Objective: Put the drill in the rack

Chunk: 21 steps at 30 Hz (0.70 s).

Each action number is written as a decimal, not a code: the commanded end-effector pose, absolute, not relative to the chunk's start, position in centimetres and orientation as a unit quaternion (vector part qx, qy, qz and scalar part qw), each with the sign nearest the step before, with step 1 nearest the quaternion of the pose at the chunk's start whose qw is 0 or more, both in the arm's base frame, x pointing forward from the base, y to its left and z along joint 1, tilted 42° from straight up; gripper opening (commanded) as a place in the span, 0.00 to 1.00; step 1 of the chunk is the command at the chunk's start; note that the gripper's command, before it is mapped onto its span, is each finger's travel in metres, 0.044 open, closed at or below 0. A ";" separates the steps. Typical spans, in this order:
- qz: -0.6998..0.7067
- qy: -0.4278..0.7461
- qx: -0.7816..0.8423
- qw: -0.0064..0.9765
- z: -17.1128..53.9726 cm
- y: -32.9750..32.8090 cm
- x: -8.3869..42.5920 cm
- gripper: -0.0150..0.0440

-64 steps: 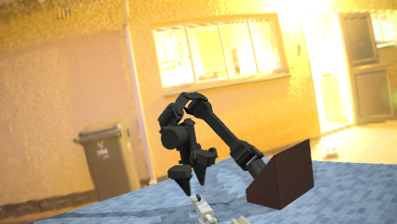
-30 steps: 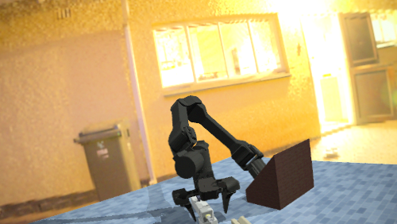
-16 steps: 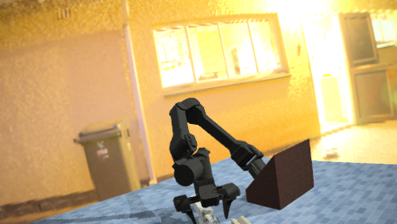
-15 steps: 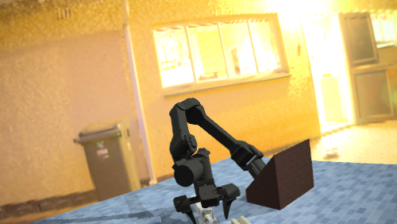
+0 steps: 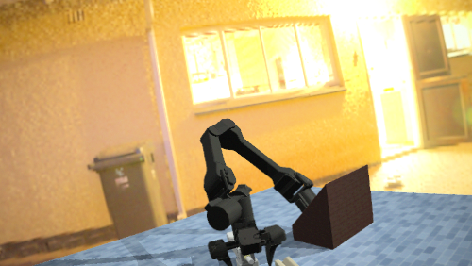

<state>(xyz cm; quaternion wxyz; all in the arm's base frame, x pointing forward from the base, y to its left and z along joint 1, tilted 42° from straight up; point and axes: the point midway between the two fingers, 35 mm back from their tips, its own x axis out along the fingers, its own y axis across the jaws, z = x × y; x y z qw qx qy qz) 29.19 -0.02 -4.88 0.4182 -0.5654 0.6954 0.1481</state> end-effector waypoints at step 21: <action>0.148 0.695 -0.565 0.418 -4.9 0.0 29.2 0.25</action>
